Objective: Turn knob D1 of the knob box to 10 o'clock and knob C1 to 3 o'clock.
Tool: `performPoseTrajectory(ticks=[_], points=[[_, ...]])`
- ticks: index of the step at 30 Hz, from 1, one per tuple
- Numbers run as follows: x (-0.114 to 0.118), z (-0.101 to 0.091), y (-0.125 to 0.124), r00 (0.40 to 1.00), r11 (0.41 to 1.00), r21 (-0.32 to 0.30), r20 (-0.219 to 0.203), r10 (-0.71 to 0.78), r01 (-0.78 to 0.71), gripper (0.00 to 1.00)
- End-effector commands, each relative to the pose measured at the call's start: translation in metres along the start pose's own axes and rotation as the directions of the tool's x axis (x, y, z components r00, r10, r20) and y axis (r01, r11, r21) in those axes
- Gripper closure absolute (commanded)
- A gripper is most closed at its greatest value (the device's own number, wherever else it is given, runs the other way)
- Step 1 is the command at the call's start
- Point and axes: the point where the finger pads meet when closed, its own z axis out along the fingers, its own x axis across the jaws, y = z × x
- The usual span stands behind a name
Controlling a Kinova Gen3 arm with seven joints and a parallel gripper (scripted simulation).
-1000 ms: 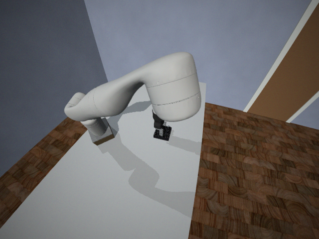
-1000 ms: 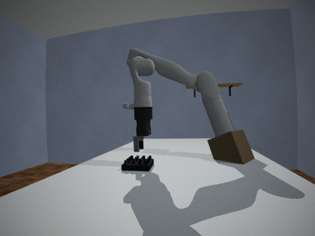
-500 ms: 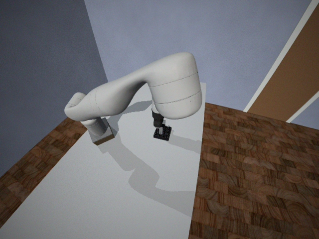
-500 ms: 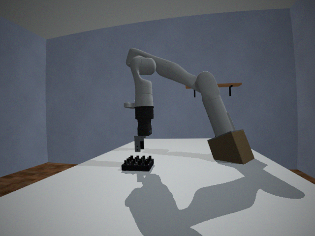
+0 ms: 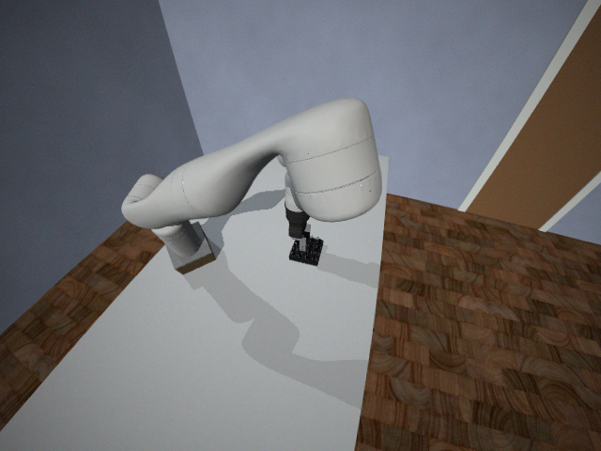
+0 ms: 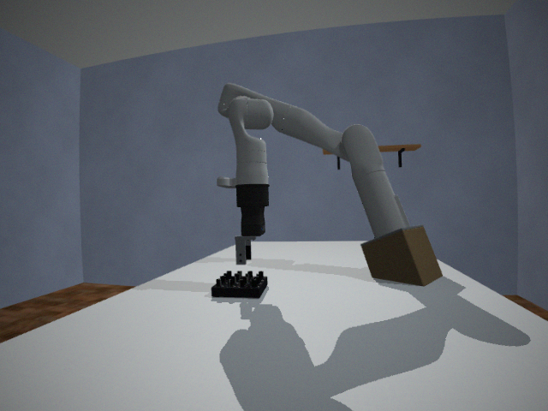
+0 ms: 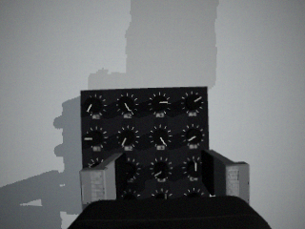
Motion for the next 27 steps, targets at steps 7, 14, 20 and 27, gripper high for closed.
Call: performPoseTrajectory(ticks=[7,14,20,27], points=[[-0.0044,-0.0012,0.0022,1.0,1.0,0.002,0.003,-0.019,0.019,0.0],[-0.0067,-0.0017,0.0036,1.0,1.0,0.002,0.005,-0.031,0.031,0.0],[-0.0073,-0.0018,0.004,0.999,0.999,0.002,0.005,-0.033,0.033,0.0],[-0.0073,-0.0018,0.004,0.999,0.999,0.002,0.005,-0.033,0.033,0.0]])
